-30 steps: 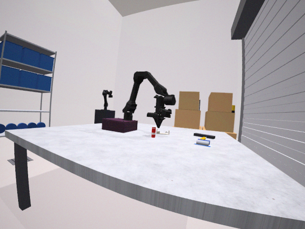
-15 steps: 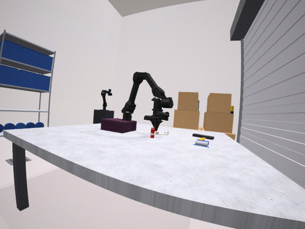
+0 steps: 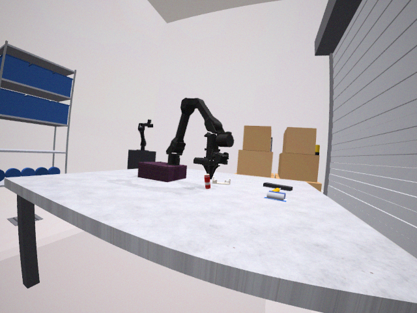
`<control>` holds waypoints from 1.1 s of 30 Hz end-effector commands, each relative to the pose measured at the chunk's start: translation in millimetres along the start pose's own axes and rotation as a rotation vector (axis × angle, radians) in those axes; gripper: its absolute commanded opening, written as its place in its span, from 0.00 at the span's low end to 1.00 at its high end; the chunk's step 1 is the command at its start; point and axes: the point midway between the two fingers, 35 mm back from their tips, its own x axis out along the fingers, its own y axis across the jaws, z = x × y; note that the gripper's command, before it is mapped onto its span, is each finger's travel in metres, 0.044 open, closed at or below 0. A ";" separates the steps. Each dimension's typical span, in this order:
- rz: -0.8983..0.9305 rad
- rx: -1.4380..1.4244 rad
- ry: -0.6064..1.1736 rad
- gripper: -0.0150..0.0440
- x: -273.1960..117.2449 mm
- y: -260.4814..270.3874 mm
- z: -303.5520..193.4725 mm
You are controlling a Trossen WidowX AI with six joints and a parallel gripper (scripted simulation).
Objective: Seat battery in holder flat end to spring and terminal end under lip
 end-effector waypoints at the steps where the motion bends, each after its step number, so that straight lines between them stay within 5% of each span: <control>1: -0.005 0.004 0.001 0.25 0.7 -9.5 -0.5; 21: -0.003 0.007 0.000 0.25 -1.4 -30.5 -1.8; 29: -0.007 0.002 0.000 0.25 -73.5 -31.8 -0.8; 33: -0.007 0.004 0.001 0.25 -79.8 -31.6 -1.7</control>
